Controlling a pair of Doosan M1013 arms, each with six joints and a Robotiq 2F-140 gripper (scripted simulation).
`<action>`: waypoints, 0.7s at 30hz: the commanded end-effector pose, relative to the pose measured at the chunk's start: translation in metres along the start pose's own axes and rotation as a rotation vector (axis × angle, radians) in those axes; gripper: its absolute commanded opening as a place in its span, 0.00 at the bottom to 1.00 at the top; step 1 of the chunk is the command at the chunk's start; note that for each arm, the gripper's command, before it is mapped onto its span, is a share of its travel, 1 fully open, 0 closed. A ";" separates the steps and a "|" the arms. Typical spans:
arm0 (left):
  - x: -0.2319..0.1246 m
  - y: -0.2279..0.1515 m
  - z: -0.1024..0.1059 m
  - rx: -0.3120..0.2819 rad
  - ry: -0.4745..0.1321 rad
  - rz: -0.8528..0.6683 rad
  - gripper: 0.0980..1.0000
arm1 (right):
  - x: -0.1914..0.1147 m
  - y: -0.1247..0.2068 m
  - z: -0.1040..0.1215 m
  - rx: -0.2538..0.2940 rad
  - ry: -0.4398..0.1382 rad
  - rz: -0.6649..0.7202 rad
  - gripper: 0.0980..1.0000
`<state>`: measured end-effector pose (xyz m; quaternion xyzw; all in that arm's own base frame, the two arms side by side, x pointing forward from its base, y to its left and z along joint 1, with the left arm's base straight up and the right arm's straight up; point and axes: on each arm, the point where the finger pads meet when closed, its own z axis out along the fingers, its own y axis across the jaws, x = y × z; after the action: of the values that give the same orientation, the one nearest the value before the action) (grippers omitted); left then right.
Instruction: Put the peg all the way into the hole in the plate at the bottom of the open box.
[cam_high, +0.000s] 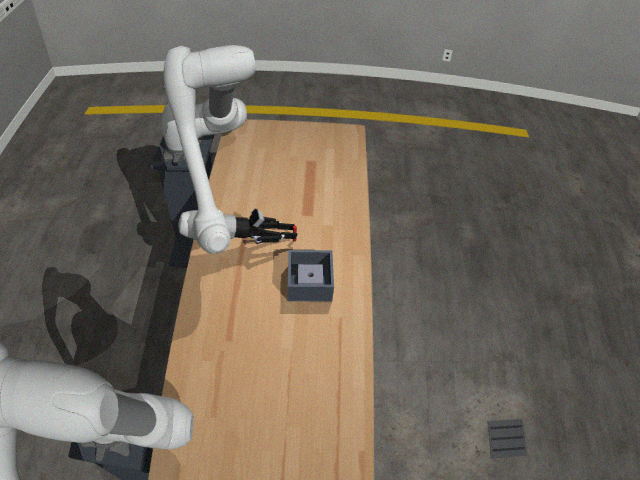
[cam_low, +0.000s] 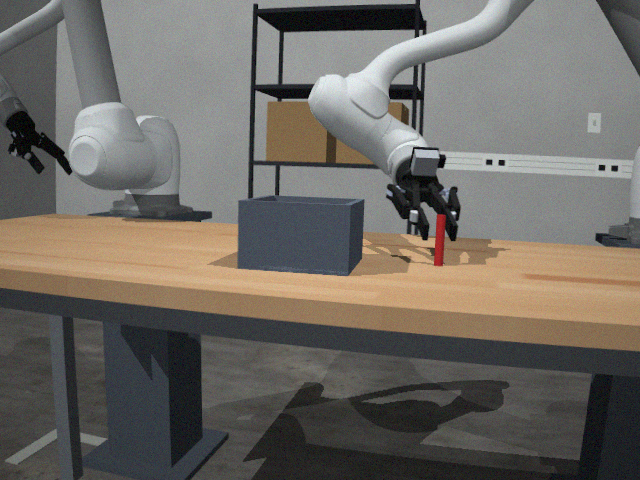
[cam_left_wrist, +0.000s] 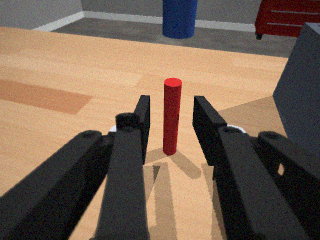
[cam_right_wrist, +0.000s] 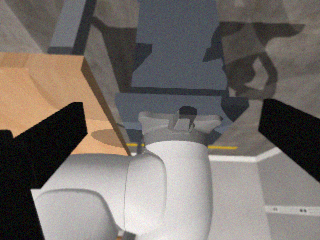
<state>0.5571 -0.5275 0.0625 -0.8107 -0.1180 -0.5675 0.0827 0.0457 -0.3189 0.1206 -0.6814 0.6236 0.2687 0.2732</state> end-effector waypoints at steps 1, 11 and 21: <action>0.001 0.000 0.000 0.000 0.000 -0.001 0.25 | 0.000 0.000 0.000 0.000 0.001 0.000 1.00; 0.001 0.000 0.000 0.000 0.000 -0.001 0.25 | 0.000 0.000 0.000 0.000 0.001 0.000 1.00; 0.001 0.000 -0.020 0.000 0.000 -0.001 0.25 | 0.000 0.000 0.000 0.000 0.001 0.000 1.00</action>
<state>0.5473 -0.5304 0.0662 -0.8107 -0.1179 -0.5675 0.0828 0.0457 -0.3189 0.1206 -0.6814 0.6236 0.2687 0.2732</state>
